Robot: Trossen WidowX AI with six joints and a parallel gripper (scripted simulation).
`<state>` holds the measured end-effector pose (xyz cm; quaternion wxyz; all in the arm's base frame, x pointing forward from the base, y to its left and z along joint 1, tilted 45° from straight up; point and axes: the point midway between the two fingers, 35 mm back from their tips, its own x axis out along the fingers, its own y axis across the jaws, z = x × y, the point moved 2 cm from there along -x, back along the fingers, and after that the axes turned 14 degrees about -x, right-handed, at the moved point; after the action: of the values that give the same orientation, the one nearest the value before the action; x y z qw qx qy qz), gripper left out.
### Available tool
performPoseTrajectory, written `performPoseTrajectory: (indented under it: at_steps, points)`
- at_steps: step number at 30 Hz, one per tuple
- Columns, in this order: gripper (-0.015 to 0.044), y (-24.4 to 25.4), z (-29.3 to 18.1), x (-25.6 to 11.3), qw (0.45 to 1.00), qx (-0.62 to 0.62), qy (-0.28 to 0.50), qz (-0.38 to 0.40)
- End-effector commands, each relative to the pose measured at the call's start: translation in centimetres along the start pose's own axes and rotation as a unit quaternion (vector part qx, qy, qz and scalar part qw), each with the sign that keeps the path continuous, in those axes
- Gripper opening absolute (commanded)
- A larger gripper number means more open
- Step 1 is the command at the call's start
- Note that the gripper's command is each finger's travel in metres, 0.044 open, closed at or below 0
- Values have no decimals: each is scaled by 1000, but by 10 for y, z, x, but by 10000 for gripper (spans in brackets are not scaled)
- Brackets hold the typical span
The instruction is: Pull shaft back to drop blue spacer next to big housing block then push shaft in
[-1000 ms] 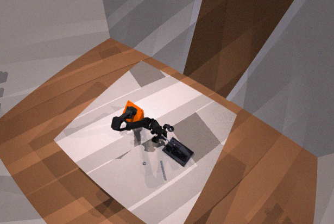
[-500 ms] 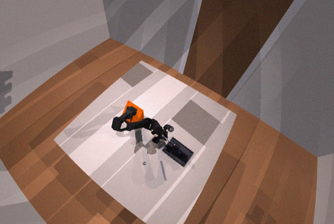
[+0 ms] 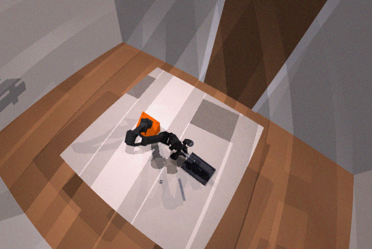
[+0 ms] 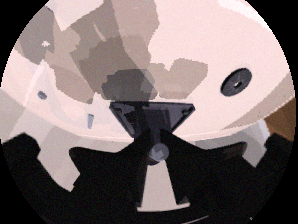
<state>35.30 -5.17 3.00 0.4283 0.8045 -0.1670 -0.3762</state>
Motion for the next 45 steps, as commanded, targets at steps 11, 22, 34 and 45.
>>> performPoseTrajectory:
  at_steps: [11, 22, 34, 45]
  points:
    - [0, 3, -9, 5, 1000, 2, 6, 2]
    - [0, 4, -11, 7, 1000, 2, 6, 2]
    - [0, 4, -13, 9, 1000, 2, 6, 2]
    - [0, 4, -13, 9, 1000, 2, 6, 2]
